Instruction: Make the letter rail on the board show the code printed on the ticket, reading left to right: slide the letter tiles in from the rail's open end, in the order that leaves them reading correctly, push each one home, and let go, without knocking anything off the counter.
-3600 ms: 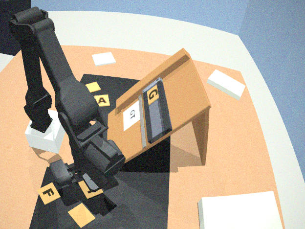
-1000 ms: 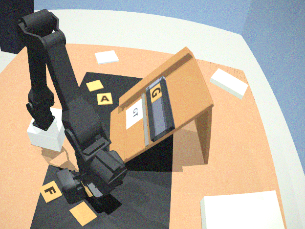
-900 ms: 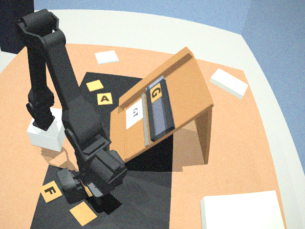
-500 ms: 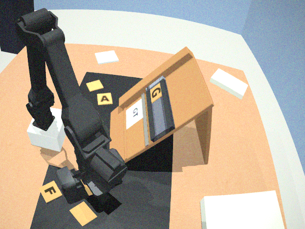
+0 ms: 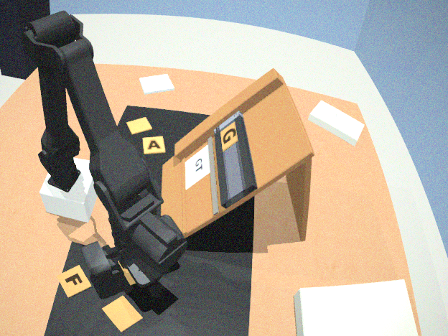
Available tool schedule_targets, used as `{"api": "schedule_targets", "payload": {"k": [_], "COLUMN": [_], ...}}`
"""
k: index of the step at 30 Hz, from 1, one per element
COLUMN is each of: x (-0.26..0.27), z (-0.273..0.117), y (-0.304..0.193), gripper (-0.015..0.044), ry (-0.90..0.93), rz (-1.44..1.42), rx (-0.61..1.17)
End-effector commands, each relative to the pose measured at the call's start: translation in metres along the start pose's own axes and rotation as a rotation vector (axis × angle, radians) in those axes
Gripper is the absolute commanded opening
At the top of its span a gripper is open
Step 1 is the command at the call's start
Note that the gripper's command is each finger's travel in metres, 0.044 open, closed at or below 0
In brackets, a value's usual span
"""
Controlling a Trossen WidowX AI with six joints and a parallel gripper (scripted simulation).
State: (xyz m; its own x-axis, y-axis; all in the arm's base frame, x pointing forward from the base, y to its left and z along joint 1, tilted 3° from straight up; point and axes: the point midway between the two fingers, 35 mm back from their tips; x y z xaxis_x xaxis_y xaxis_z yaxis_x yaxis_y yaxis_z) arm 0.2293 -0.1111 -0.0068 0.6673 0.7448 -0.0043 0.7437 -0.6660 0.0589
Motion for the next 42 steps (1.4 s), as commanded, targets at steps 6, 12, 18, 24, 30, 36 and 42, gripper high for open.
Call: {"api": "schedule_targets", "payload": {"k": [6,12,18,24,30,36,42], "x": [0.000,0.000,0.000,0.001,0.001,0.005,0.024], "z": [-0.006,-0.008,-0.011,-0.014,-0.017,-0.018,-0.028], "y": [0.000,0.000,0.000,-0.001,-0.001,0.004,0.023], "gripper": [0.0000,0.0000,0.0000,0.0000,0.0000,0.0000,0.0000], "ry": [-0.001,-0.001,-0.001,-0.001,-0.001,0.026,0.124], "rz": [0.006,0.006,0.006,0.006,0.006,-0.029,-0.151], "rx": [-0.004,-0.004,-0.004,-0.004,-0.004,-0.020,-0.104]}}
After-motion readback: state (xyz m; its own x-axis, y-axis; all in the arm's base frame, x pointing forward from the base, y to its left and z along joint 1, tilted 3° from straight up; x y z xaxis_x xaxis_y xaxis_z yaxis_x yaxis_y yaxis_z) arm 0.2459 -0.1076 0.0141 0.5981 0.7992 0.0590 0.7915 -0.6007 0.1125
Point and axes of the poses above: the point midway between the two fingers, 35 mm back from their tips, its own z axis out along the fingers, its own x axis across the jaws, y = z × x, and after that the axes turned 1 degree about z, right-handed
